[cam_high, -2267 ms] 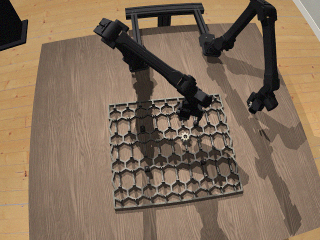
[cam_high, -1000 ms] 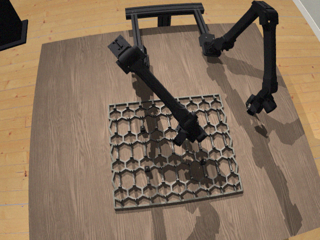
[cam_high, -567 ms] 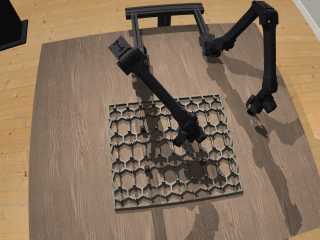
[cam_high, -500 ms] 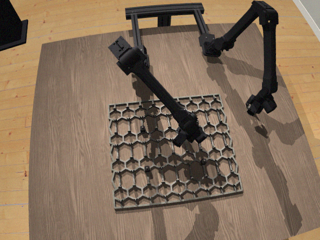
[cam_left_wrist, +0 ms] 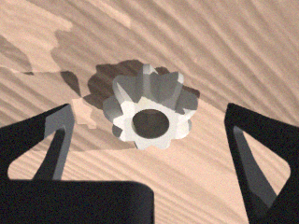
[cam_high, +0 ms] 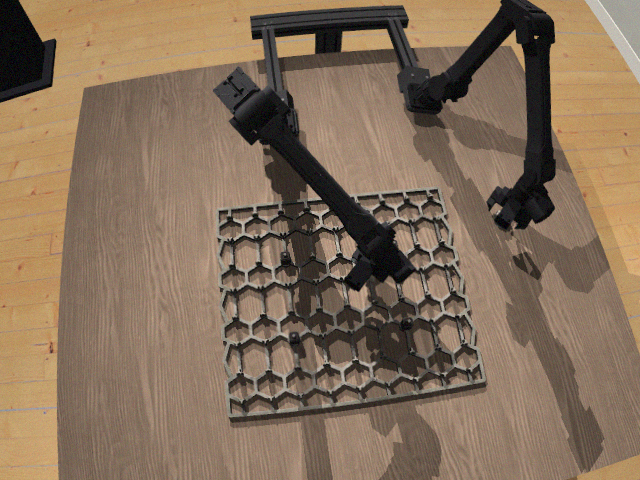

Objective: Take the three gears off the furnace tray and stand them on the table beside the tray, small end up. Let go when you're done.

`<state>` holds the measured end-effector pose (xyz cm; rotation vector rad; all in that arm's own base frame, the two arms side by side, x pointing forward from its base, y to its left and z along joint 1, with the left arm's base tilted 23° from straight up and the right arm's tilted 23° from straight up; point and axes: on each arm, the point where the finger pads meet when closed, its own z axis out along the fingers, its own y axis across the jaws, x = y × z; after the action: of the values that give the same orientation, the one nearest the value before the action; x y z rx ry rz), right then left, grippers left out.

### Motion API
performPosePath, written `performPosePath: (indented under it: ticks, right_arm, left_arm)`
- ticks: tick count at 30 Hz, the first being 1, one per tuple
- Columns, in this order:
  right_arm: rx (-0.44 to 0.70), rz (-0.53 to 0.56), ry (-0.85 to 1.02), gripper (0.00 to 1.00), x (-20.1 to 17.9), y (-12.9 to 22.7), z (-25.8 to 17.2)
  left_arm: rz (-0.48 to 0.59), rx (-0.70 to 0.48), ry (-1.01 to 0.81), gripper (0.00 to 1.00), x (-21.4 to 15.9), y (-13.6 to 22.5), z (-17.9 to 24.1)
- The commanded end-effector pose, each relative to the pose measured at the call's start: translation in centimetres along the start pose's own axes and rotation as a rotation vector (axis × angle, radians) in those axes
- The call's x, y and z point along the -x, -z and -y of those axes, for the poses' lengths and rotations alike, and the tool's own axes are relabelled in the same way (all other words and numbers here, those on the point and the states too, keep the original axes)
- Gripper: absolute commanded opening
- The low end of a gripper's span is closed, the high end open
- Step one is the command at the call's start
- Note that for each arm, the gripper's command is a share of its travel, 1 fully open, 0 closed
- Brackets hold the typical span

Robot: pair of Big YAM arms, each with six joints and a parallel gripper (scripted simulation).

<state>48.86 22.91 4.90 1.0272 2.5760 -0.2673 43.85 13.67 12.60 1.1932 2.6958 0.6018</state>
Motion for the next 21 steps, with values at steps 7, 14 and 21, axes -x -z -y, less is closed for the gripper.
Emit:
performPosePath:
  ticks: [7,14,21]
  right_arm:
    - [0.075,0.021,-0.019,0.54,0.6,9.4,-1.9]
    - [0.059,0.016,-0.012,0.54,0.1,8.5,-2.0]
    - [0.059,0.019,-0.003,0.54,1.7,8.0,-1.8]
  left_arm:
    - [0.04,0.064,0.022,1.0,1.3,5.1,-1.6]
    - [0.016,0.029,0.015,1.0,0.6,6.7,-1.8]
    - [0.001,-0.004,0.016,0.86,1.1,5.4,-1.2]
